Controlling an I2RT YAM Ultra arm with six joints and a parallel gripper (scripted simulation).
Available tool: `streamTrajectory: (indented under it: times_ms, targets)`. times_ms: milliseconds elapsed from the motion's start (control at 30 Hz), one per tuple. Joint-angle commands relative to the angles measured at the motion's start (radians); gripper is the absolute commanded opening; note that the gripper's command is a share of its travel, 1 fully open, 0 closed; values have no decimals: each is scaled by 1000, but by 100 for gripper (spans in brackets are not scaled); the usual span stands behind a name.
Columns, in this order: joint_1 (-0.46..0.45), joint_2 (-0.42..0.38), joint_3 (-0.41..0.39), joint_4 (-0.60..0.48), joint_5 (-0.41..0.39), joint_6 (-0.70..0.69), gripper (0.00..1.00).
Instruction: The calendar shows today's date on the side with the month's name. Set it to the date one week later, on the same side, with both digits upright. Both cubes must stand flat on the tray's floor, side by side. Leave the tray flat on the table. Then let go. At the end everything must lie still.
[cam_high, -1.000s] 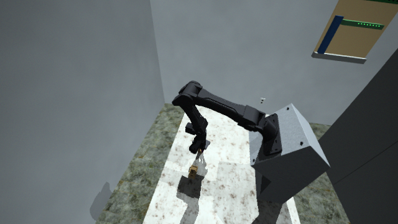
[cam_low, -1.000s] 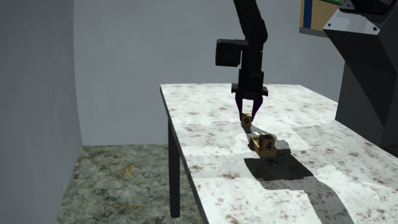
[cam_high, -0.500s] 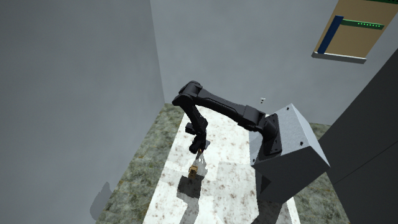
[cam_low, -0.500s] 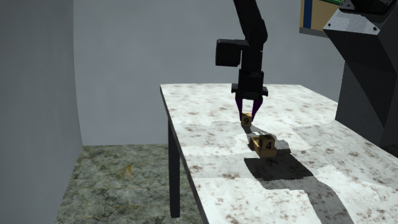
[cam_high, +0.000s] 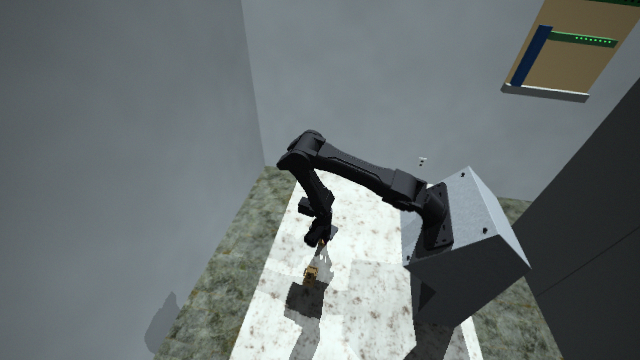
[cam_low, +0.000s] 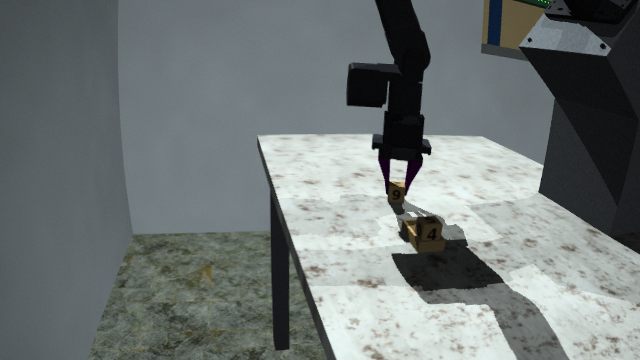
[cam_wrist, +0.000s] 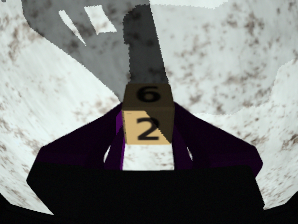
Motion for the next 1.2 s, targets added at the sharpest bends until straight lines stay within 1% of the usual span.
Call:
streamTrajectory:
  times_ms: [0,1100,1133,1167]
  targets:
    - [-1,-5,1,2,-2,1,26]
    - [-1,-5,1,2,-2,1,26]
    - [-1,-5,1,2,-2,1,29]
    - [-1,-5,1,2,-2,1,29]
